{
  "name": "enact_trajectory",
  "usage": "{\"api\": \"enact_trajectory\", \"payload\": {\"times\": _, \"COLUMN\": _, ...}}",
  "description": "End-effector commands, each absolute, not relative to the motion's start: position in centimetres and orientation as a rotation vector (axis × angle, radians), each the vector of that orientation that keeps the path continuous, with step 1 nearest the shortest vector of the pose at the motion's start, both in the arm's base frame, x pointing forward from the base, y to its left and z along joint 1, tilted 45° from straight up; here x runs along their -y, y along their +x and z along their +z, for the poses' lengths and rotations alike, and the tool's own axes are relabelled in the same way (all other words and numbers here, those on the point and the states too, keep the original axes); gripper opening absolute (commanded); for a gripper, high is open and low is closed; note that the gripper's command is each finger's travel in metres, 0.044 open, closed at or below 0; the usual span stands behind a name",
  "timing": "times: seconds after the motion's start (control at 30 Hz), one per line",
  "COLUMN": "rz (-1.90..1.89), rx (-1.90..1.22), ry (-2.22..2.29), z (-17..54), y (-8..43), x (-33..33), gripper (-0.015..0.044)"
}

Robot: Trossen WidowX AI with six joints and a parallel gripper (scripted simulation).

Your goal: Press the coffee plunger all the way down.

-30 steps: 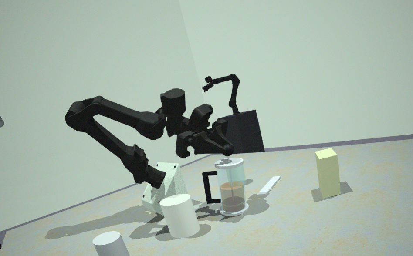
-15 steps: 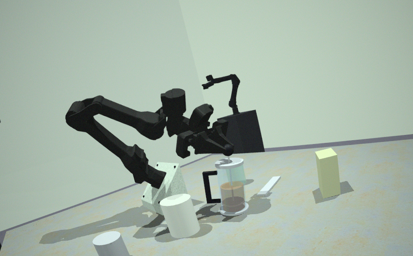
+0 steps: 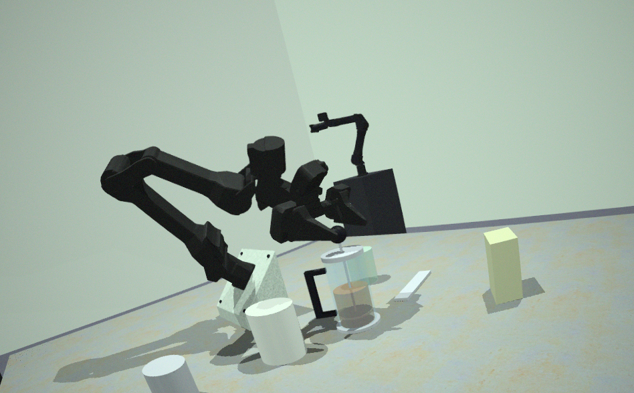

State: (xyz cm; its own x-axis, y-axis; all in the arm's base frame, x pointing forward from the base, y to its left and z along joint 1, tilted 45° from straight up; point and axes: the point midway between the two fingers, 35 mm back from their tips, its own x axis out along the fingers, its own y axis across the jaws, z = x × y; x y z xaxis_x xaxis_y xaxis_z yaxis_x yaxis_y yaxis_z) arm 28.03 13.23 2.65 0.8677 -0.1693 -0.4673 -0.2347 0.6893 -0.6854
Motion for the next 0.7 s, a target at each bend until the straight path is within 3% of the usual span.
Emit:
{"api": "enact_trajectory", "payload": {"times": 0.0, "rz": 0.042, "rx": -0.537, "ry": -0.818, "z": 2.6, "y": 28.0, "x": -13.2, "gripper": 0.044}}
{"api": "enact_trajectory", "payload": {"times": 0.37, "rz": 0.036, "rx": -0.551, "ry": -0.824, "z": 8.6, "y": 25.6, "x": -18.0, "gripper": 0.044}}
{"api": "enact_trajectory", "payload": {"times": 0.67, "rz": 0.036, "rx": -0.551, "ry": -0.825, "z": 8.8, "y": 25.6, "x": -18.0, "gripper": 0.044}}
